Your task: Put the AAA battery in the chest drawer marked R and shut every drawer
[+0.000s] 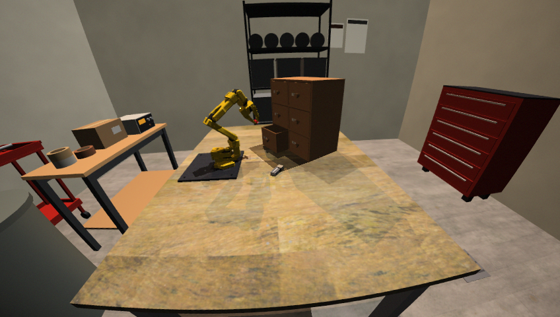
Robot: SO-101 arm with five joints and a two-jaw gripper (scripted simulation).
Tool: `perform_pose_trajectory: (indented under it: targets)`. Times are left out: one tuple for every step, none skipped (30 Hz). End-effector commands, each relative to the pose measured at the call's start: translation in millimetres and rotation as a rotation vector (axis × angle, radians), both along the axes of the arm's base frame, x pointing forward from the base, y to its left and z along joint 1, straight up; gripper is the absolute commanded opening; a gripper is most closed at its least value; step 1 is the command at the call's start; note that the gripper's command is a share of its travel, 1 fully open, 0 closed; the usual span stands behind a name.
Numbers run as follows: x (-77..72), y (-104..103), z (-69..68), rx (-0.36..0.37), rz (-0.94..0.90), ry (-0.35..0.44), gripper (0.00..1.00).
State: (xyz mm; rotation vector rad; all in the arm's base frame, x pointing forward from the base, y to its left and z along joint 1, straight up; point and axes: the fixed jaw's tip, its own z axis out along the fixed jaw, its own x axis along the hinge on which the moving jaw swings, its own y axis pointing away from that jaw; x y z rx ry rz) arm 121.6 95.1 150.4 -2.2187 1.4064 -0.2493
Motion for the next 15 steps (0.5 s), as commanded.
perform_pose_trajectory:
  targets:
    - [-3.4,-2.3,-2.6,-0.044,0.091,-0.022,0.0]
    - [-3.6,-2.7,-2.7,-0.054,0.112,-0.03,0.0]
    - [-3.7,-3.1,-2.9,-0.063,0.133,-0.038,0.0]
    - [-3.7,-3.1,-2.9,-0.063,0.133,-0.038,0.0]
    - [-3.7,-3.1,-2.9,-0.063,0.133,-0.038,0.0]
    - [-3.9,-3.5,-3.1,-0.073,0.154,-0.045,0.0]
    - [-4.1,-3.9,-3.2,-0.083,0.175,-0.053,0.0]
    - [-4.3,-4.2,-3.4,-0.093,0.196,-0.061,0.0]
    - [-4.5,-4.6,-3.6,-0.102,0.217,-0.068,0.0]
    - [-4.6,-5.0,-3.7,-0.112,0.238,-0.076,0.0]
    - [-4.8,-5.4,-3.9,-0.122,0.259,-0.084,0.0]
    - [-4.9,-5.7,-4.1,-0.132,0.28,-0.091,0.0]
    - [-5.1,-6.1,-4.2,-0.141,0.301,-0.099,0.0]
    - [-5.3,-6.5,-4.4,-0.151,0.322,-0.107,0.0]
    - [-5.4,-6.8,-4.5,-0.161,0.343,-0.114,0.0]
